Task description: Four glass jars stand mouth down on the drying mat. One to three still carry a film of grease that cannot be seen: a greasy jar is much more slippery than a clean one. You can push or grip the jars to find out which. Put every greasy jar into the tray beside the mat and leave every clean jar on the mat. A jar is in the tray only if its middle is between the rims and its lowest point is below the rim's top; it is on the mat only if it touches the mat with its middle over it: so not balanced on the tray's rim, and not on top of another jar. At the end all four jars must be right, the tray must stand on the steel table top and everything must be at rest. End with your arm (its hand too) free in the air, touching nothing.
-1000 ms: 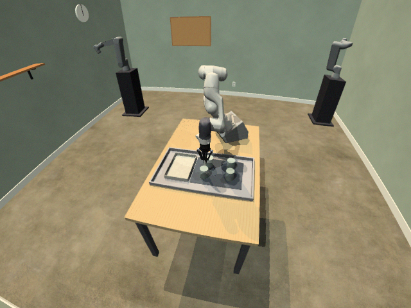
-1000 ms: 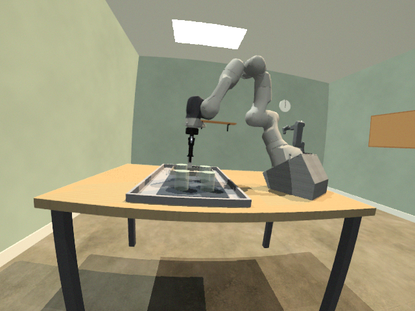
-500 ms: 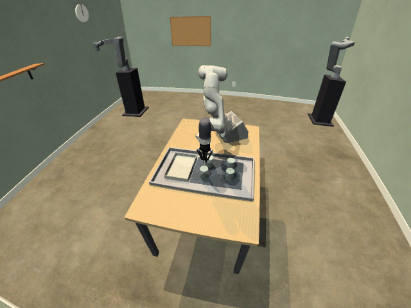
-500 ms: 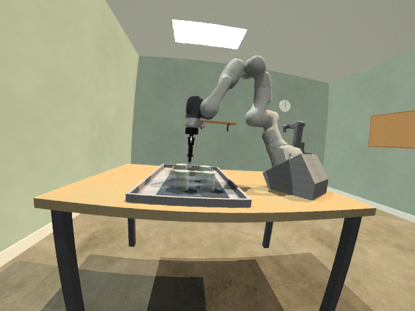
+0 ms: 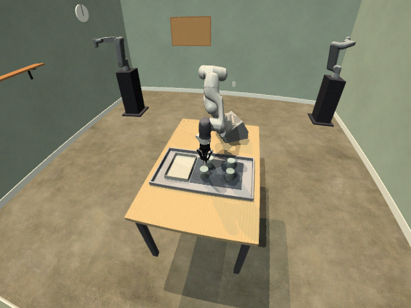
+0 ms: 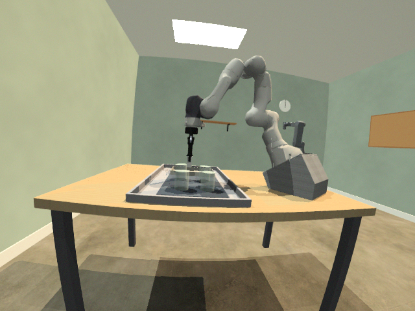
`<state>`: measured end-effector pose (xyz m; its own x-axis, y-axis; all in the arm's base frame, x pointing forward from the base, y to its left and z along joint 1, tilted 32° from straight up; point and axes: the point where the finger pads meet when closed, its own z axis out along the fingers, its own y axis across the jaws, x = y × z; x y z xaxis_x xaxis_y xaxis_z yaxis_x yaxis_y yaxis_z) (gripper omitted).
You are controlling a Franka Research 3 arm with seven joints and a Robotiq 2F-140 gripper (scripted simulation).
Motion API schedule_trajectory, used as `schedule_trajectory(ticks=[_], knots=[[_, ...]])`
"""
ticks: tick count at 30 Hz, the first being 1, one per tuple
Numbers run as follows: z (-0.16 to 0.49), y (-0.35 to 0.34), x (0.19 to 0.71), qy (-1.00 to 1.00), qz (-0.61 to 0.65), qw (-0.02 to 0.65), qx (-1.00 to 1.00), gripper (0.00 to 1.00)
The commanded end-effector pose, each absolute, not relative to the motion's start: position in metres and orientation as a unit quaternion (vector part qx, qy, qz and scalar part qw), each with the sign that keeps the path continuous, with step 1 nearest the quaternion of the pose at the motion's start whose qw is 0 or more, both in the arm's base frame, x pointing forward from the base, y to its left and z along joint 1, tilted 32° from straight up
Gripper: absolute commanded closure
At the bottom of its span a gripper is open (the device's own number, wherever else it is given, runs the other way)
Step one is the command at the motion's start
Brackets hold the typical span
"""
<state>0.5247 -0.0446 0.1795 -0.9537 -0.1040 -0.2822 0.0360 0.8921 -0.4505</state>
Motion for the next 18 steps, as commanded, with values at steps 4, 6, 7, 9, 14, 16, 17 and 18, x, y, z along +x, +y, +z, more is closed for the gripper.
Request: schedule_trajectory(ticks=[4,6,7,9,14,16,17,18], knots=[[0.1803,-0.0441,0.5254,0.961,-0.232,0.15,-0.019,1.0],[0.1805,-0.044,0.5256,0.961,-0.232,0.15,-0.019,1.0],[0.1807,-0.0439,0.5257,0.961,-0.232,0.15,-0.019,1.0],[0.1809,-0.0438,0.5259,0.961,-0.232,0.15,-0.019,1.0],[0.1816,-0.0435,0.5264,0.961,-0.232,0.15,-0.019,1.0],[0.1818,-0.0434,0.5266,0.961,-0.232,0.15,-0.019,1.0],[0.1818,-0.0434,0.5266,0.961,-0.232,0.15,-0.019,1.0],[0.1818,-0.0434,0.5266,0.961,-0.232,0.15,-0.019,1.0]])
